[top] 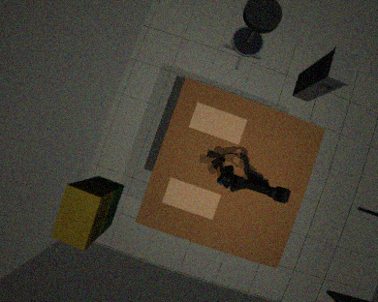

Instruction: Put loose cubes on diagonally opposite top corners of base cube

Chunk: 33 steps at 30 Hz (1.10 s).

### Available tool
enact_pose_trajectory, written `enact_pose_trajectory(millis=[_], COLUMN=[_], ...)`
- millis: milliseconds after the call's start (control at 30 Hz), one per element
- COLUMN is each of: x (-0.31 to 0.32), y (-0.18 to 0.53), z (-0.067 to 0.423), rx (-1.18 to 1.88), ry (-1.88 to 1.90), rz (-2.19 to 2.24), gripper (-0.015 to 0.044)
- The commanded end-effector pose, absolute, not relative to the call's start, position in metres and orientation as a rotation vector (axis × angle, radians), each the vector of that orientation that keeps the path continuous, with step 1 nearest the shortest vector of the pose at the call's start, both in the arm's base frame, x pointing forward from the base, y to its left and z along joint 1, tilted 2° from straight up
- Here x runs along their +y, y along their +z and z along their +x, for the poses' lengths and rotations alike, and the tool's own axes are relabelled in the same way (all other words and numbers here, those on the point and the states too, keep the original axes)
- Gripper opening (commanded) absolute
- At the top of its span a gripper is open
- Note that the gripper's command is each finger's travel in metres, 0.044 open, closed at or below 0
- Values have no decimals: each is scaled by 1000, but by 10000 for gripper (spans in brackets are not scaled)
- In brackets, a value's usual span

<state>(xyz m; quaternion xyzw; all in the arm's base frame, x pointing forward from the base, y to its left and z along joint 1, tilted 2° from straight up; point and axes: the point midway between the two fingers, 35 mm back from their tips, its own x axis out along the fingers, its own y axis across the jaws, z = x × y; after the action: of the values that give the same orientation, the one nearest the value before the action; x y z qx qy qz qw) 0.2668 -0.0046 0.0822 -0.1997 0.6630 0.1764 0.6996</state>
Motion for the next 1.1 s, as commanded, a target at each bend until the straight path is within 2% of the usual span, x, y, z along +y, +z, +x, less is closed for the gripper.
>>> enact_pose_trajectory(millis=[0, 567, 1067], x=[5, 52, 54], y=[77, 54, 47], z=[270, 277, 278], rx=[1480, 1494, 1495], ry=[367, 260, 256], rz=[-419, -300, -295], gripper=[105, 105, 105])
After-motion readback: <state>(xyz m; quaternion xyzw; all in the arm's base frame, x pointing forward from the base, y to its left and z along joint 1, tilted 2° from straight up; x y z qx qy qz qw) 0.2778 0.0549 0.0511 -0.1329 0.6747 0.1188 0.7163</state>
